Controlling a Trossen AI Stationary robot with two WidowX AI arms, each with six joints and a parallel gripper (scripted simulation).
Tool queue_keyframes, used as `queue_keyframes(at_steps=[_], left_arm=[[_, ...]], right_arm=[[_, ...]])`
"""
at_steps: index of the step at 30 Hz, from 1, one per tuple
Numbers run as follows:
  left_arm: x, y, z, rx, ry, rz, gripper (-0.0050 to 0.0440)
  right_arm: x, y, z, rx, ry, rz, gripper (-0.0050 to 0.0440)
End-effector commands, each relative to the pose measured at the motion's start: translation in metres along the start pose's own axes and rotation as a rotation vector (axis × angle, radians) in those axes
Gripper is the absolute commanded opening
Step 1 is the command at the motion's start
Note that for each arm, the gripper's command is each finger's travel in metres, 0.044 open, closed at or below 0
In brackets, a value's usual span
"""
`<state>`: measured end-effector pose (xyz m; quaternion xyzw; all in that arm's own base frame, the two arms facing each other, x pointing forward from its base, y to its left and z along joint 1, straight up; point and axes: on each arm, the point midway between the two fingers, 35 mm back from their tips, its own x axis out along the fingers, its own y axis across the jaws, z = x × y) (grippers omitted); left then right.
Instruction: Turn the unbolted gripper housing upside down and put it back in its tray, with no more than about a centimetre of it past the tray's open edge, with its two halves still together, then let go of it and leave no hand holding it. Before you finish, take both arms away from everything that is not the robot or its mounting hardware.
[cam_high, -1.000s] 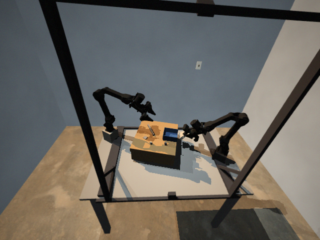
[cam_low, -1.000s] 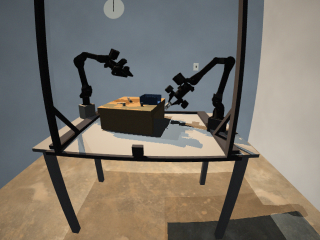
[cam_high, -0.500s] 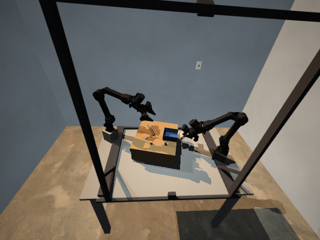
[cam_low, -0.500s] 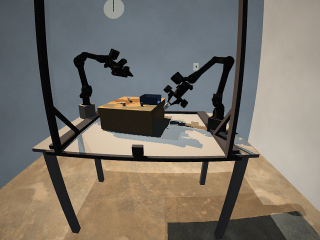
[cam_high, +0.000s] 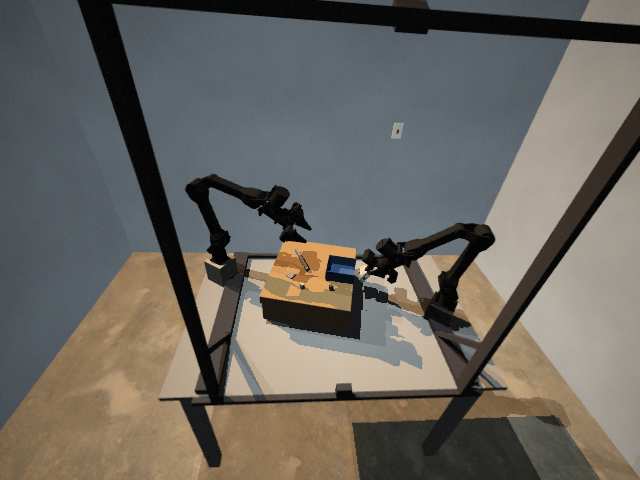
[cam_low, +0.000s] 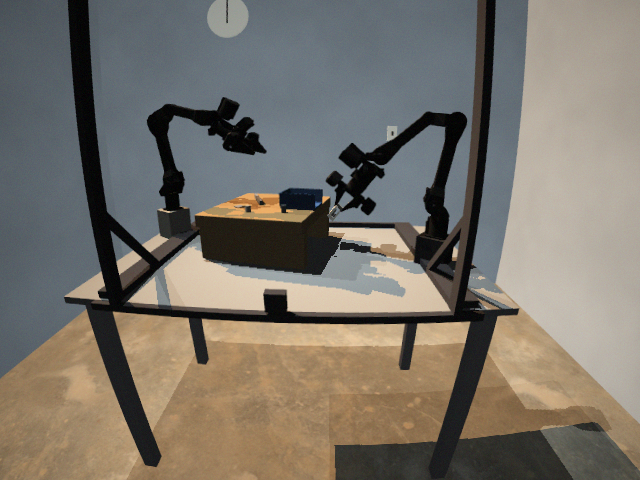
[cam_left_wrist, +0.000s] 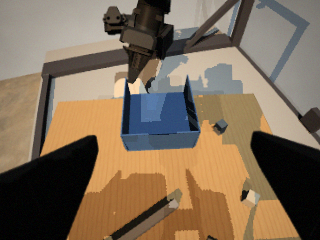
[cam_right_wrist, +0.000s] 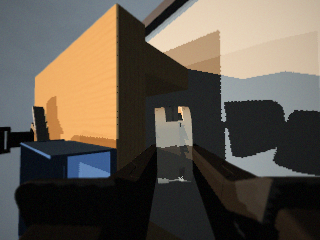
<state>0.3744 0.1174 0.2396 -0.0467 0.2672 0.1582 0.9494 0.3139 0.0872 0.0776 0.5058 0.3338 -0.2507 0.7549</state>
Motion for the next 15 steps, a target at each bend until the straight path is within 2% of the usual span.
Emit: queue_keyframes(at_steps=[1,15], left_arm=[[-0.0049,-0.0002,0.0075,0.005,-0.024,-0.003,0.0435],[-0.0049,-0.0002,0.0075,0.005,-0.024,-0.003,0.0435]], right_arm=[[-0.0028,0.0073,-0.0014,0.004,0.008,0.002,0.0113],[-0.0062,0.0036,-0.0096,-0.023,0.031,-0.102,0.0113]])
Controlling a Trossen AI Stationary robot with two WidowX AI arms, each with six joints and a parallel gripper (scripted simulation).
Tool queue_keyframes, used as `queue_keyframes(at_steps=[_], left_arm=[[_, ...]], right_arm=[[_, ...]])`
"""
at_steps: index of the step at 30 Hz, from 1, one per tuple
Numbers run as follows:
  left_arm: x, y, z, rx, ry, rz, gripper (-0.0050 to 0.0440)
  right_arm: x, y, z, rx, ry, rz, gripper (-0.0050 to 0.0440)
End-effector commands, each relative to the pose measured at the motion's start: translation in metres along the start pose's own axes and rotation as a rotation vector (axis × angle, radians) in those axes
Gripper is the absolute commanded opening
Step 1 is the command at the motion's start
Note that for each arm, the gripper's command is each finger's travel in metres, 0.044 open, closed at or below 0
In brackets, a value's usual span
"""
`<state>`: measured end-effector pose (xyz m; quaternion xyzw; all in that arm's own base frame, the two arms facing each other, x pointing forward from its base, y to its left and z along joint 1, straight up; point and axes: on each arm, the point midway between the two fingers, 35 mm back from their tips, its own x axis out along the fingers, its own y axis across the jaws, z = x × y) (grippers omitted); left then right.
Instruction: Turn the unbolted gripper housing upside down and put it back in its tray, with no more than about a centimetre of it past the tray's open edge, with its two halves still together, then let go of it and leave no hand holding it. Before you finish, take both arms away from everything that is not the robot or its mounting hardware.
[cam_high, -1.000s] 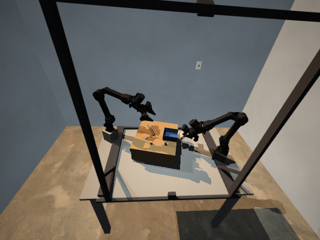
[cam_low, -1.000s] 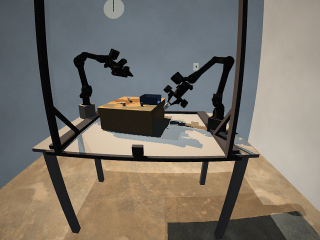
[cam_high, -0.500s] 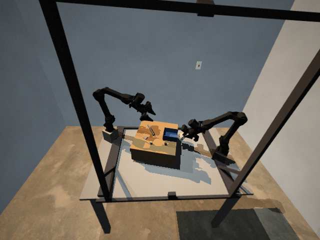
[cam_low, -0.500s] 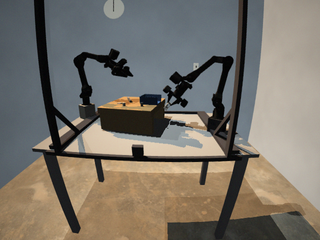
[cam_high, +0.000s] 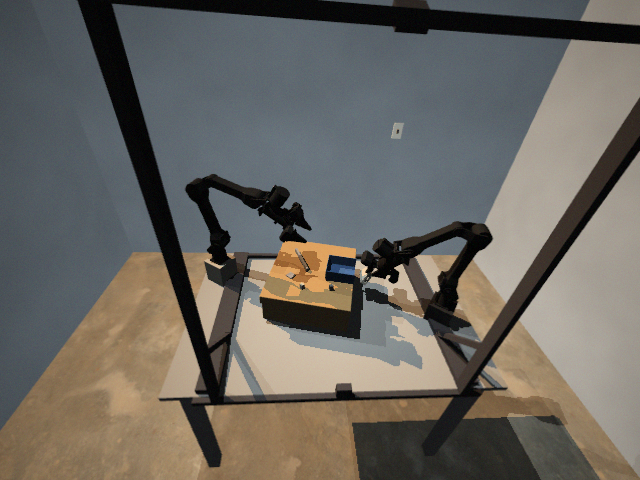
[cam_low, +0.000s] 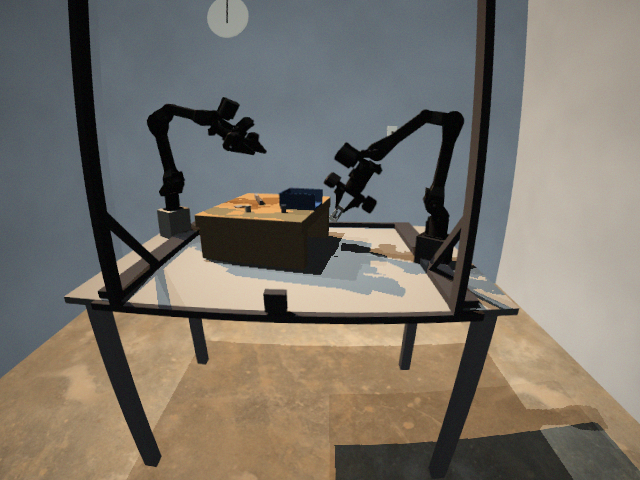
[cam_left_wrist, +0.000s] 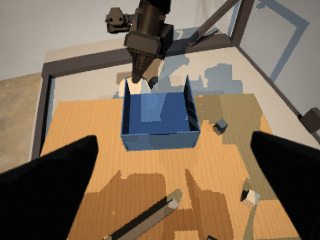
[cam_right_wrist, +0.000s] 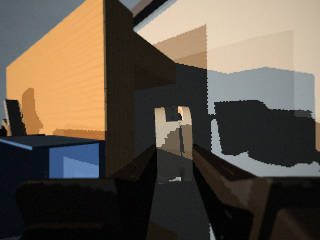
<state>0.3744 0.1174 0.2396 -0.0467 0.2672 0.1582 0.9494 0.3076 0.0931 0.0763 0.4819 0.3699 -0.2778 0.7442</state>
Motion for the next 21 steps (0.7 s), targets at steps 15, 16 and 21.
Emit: queue_keyframes(at_steps=[15,16,21], left_arm=[[-0.005,0.0,0.007,0.005,-0.024,-0.003,0.0435],[-0.005,0.0,0.007,0.005,-0.024,-0.003,0.0435],[-0.005,0.0,0.007,0.005,-0.024,-0.003,0.0435]], right_arm=[[-0.011,0.0,-0.012,-0.036,0.032,-0.143,0.0113],[-0.012,0.0,-0.012,-0.039,0.033,-0.152,0.0113],[-0.014,-0.001,-0.014,-0.046,0.036,-0.179,0.0113]])
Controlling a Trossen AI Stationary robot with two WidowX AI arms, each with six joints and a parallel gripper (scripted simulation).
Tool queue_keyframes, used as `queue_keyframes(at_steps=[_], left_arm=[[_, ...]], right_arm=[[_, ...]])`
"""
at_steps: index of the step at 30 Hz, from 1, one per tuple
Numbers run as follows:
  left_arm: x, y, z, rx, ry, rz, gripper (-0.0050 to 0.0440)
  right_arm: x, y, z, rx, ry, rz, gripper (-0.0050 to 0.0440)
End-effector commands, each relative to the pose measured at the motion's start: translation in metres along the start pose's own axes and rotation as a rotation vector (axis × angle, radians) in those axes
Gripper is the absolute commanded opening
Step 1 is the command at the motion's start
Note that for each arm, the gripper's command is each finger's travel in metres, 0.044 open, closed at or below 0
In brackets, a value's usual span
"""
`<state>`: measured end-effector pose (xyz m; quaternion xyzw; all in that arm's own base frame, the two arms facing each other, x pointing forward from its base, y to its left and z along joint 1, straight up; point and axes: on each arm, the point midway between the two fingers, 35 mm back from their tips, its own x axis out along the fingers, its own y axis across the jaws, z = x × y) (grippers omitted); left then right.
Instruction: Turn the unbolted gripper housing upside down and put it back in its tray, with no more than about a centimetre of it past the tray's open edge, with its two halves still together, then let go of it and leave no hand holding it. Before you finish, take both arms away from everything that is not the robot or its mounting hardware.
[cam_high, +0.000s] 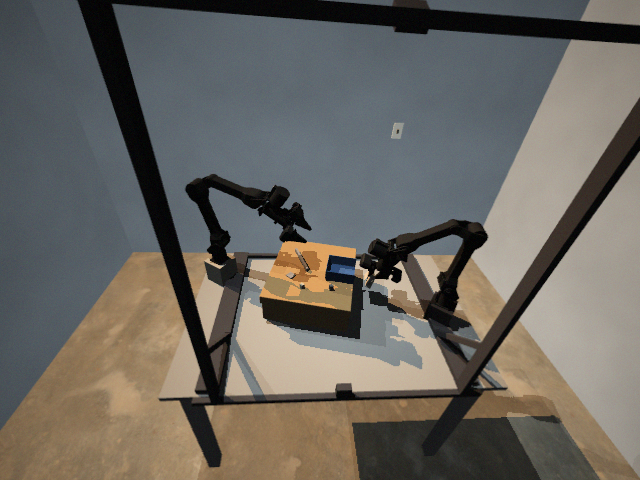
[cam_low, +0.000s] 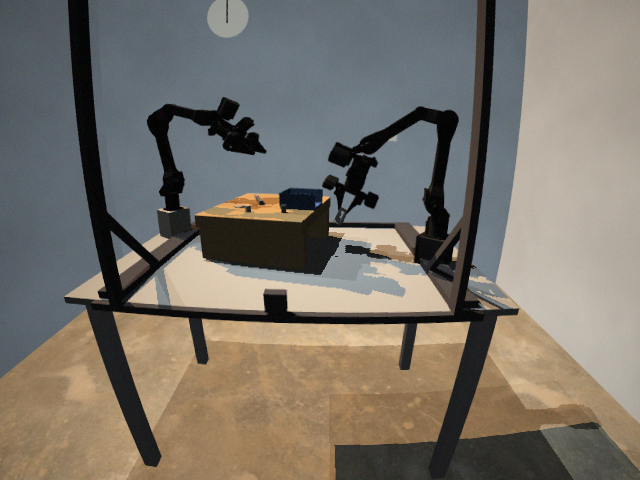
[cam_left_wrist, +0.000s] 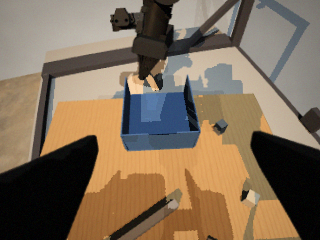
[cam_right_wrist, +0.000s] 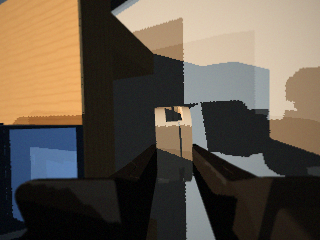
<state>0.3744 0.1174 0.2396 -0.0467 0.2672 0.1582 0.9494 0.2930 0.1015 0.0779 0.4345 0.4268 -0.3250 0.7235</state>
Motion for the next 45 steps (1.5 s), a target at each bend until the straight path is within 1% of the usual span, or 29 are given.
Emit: queue_keyframes(at_steps=[1,12,14,29,45], left_arm=[[-0.005,0.0,0.007,0.005,-0.024,-0.003,0.0435],[-0.005,0.0,0.007,0.005,-0.024,-0.003,0.0435],[-0.005,0.0,0.007,0.005,-0.024,-0.003,0.0435],[-0.005,0.0,0.007,0.005,-0.024,-0.003,0.0435],[-0.005,0.0,0.007,0.005,-0.024,-0.003,0.0435]], right_arm=[[-0.006,0.004,-0.003,-0.002,0.009,-0.016,0.0113],[-0.013,-0.001,-0.008,-0.028,0.017,-0.109,0.0113],[-0.013,-0.001,-0.008,-0.028,0.017,-0.109,0.0113],[-0.026,-0.009,-0.012,-0.059,0.021,-0.221,0.0113],[-0.036,-0.014,-0.015,-0.081,0.02,-0.301,0.0113]])
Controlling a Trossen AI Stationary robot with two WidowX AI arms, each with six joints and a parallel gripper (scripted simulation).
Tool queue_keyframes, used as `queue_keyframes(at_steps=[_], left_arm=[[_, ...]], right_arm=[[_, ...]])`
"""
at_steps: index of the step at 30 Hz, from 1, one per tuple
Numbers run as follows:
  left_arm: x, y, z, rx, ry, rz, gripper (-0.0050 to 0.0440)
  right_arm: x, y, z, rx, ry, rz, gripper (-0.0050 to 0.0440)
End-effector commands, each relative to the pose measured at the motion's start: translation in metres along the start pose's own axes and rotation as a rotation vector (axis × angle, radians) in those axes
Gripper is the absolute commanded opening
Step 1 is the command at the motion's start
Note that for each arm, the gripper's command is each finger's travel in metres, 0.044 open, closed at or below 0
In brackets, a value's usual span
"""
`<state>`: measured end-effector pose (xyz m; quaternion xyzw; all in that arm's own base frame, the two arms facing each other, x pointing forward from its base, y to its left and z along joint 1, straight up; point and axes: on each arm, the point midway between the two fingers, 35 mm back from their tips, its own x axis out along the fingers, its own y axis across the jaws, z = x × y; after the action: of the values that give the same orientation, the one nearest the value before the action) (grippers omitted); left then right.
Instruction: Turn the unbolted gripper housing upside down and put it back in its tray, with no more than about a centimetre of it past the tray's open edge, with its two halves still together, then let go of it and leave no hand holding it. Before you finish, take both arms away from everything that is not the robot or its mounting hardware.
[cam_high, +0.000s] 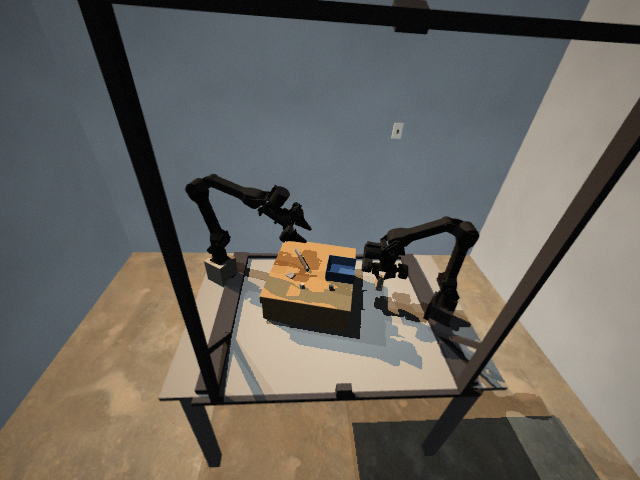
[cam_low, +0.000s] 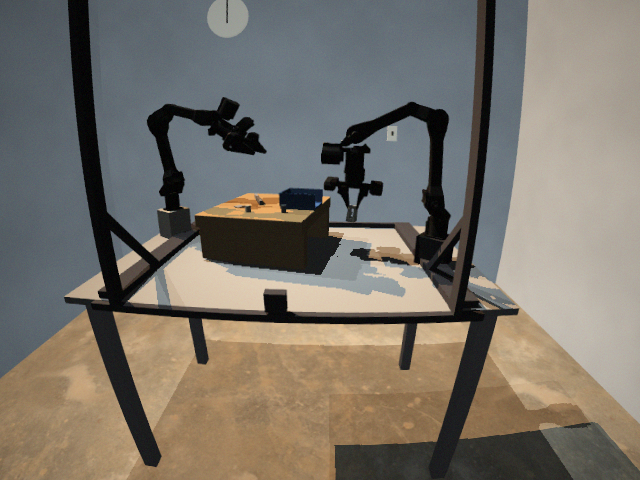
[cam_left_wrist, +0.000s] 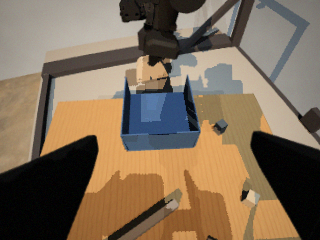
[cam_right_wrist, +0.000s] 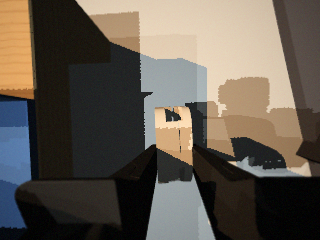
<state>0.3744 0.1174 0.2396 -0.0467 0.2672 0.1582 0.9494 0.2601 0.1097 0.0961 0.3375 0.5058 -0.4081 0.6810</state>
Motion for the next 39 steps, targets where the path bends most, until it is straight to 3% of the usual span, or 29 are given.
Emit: queue_keyframes(at_steps=[1,20,39], left_arm=[[-0.0049,-0.0002,0.0075,0.005,-0.024,-0.003,0.0435],[-0.0049,-0.0002,0.0075,0.005,-0.024,-0.003,0.0435],[-0.0049,-0.0002,0.0075,0.005,-0.024,-0.003,0.0435]], right_arm=[[-0.006,0.0022,-0.0012,0.001,0.005,-0.004,0.0113],[-0.0087,-0.0002,-0.002,-0.016,0.004,-0.024,0.0113],[-0.0088,-0.0005,-0.0021,-0.298,0.008,0.052,0.0113]])
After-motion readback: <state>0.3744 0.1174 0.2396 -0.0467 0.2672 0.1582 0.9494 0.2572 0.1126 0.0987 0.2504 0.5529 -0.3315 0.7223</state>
